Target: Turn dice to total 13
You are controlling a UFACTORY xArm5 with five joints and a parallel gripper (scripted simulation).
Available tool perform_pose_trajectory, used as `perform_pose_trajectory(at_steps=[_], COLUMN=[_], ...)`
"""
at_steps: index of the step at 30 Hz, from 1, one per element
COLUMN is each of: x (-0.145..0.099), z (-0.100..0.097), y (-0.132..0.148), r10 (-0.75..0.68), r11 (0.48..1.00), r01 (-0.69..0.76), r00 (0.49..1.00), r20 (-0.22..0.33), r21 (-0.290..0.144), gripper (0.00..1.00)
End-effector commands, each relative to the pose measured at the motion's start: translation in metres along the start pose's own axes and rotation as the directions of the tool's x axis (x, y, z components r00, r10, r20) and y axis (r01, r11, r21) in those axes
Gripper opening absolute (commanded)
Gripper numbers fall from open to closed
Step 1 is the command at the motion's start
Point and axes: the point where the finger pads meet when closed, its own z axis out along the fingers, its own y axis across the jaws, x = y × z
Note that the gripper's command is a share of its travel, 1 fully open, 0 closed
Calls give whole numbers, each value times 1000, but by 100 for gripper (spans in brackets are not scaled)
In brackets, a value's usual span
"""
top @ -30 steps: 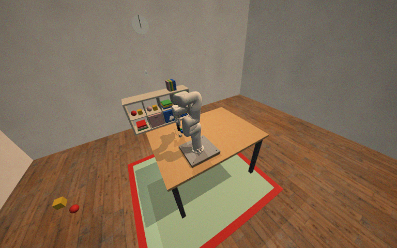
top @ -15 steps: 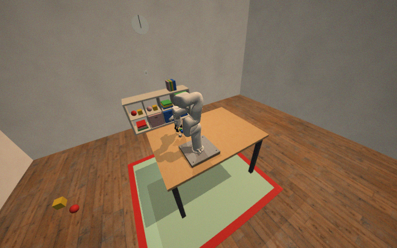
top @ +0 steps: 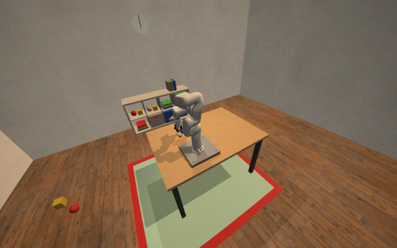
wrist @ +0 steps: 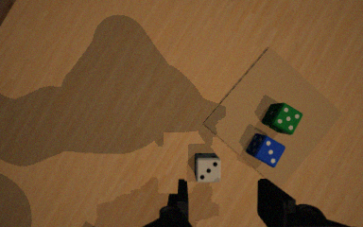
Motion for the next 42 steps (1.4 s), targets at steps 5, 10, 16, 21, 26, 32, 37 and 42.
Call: perform_pose_trajectory(at_steps=[5, 10, 16, 21, 26, 32, 37, 42], x=[1, 1, 1, 1, 1, 1, 1, 1], z=[-1, -1, -1, -1, -1, -1, 0, 1], y=[0, 0, 0, 0, 0, 0, 0, 0], r10=[1, 1, 1, 1, 1, 1, 1, 1], r11=[1000, 1000, 1000, 1000, 1000, 1000, 1000, 1000], r01=[-1, -1, -1, -1, -1, -1, -1, -1], r00=[1000, 1000, 1000, 1000, 1000, 1000, 1000, 1000], r20=[-3, -3, -3, -3, -3, -3, -3, -3], r21=[-1, -1, -1, -1, -1, -1, -1, -1], gripper=[47, 47, 47, 47, 47, 47, 47, 47])
